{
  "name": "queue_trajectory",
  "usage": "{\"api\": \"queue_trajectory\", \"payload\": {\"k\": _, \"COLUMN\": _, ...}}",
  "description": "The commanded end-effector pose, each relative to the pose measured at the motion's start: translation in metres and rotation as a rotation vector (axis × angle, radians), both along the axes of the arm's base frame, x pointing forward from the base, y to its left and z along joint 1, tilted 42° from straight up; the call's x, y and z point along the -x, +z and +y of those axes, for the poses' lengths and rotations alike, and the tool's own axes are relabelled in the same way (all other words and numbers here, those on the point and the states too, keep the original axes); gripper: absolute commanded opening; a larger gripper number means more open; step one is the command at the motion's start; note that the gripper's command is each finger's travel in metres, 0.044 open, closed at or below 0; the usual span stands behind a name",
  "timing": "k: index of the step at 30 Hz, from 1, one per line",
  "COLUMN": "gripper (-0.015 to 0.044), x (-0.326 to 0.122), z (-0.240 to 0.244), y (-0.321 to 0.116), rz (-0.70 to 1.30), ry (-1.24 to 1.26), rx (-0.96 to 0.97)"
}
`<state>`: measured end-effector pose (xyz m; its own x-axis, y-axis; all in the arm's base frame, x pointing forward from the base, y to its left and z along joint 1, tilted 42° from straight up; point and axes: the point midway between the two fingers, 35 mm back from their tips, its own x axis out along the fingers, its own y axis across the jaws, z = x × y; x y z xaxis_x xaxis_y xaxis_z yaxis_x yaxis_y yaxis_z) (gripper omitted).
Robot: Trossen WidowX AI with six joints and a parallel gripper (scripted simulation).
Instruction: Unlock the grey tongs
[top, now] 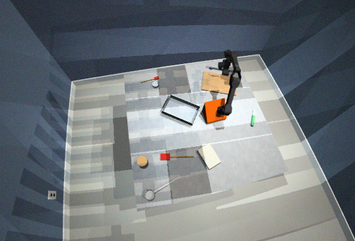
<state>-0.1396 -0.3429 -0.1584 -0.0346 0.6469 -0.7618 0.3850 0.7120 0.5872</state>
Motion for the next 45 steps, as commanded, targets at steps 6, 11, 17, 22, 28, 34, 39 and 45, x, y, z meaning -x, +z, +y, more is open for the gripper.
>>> {"api": "queue_trajectory", "payload": {"k": 6, "gripper": -0.015, "x": -0.002, "z": 0.003, "y": -0.004, "rz": -0.081, "ry": -0.054, "rx": 0.013}}
{"api": "queue_trajectory", "payload": {"k": 11, "gripper": -0.015, "x": 0.001, "z": 0.014, "y": -0.01, "rz": -0.258, "ry": -0.185, "rx": 0.05}}
{"api": "queue_trajectory", "payload": {"k": 17, "gripper": -0.015, "x": 0.004, "z": 0.021, "y": -0.014, "rz": -0.455, "ry": -0.338, "rx": 0.129}}
{"api": "queue_trajectory", "payload": {"k": 22, "gripper": -0.015, "x": 0.01, "z": 0.023, "y": -0.013, "rz": -0.606, "ry": -0.467, "rx": 0.222}}
{"api": "queue_trajectory", "payload": {"k": 28, "gripper": -0.015, "x": 0.022, "z": 0.022, "y": -0.01, "rz": -0.768, "ry": -0.62, "rx": 0.369}}
{"api": "queue_trajectory", "payload": {"k": 34, "gripper": -0.015, "x": 0.031, "z": 0.021, "y": -0.006, "rz": -0.85, "ry": -0.706, "rx": 0.468}}
{"api": "queue_trajectory", "payload": {"k": 39, "gripper": -0.015, "x": 0.031, "z": 0.021, "y": -0.006, "rz": -0.85, "ry": -0.706, "rx": 0.468}}
{"api": "queue_trajectory", "payload": {"k": 45, "gripper": -0.015, "x": 0.031, "z": 0.021, "y": -0.006, "rz": -0.85, "ry": -0.706, "rx": 0.468}}
